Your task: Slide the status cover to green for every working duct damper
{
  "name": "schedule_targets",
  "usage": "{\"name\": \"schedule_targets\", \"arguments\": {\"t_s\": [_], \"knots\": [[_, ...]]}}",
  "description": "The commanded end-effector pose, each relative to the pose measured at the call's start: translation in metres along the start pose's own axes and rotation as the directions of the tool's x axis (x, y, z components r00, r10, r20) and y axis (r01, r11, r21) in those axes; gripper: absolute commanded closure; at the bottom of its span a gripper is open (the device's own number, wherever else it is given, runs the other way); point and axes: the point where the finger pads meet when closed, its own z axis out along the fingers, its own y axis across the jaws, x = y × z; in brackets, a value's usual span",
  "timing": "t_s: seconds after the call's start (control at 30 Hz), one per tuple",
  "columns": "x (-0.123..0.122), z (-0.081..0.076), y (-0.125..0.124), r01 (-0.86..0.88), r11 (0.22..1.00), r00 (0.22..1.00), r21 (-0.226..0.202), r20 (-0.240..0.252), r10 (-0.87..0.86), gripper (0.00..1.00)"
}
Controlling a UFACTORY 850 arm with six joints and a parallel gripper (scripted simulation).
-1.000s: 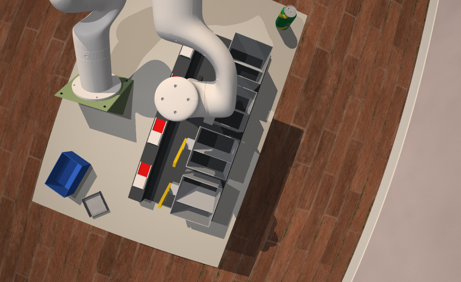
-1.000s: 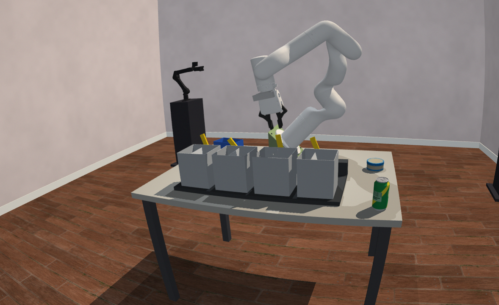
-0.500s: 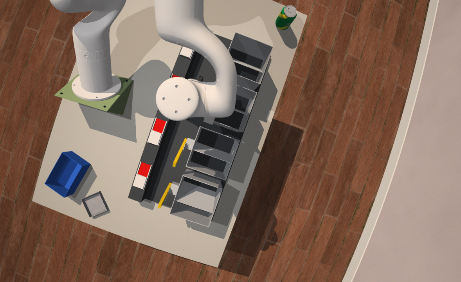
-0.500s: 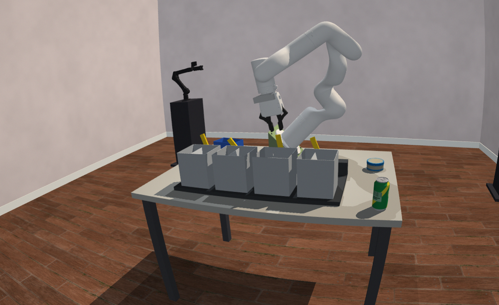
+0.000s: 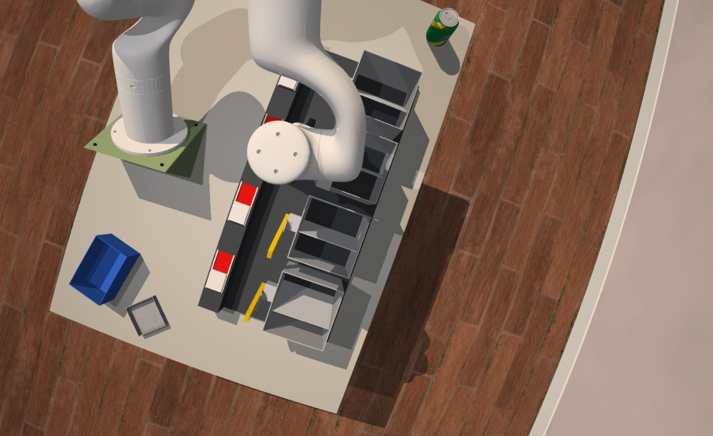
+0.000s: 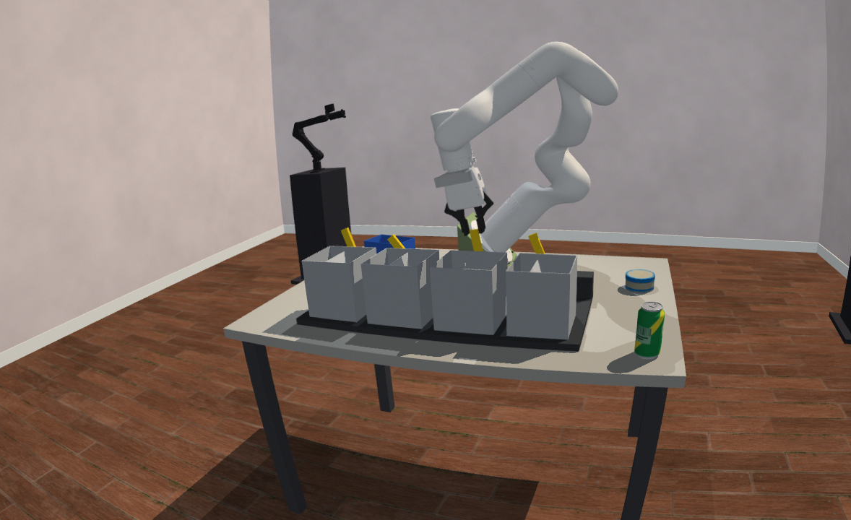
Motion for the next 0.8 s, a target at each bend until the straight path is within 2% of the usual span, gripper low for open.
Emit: {"name": "schedule_targets", "arguments": {"t_s": [0.0, 0.4, 0.77], "knots": [[0.001, 0.009, 0.000, 0.001, 1.000, 1.000, -0.001, -0.002, -0.001, 0.61], [0.001, 0.031, 0.000, 0.001, 1.000, 1.000, -0.001, -0.002, -0.001, 0.61], [0.001, 0.038, 0.000, 0.001, 1.000, 1.000, -0.001, -0.002, -0.001, 0.61]]}}
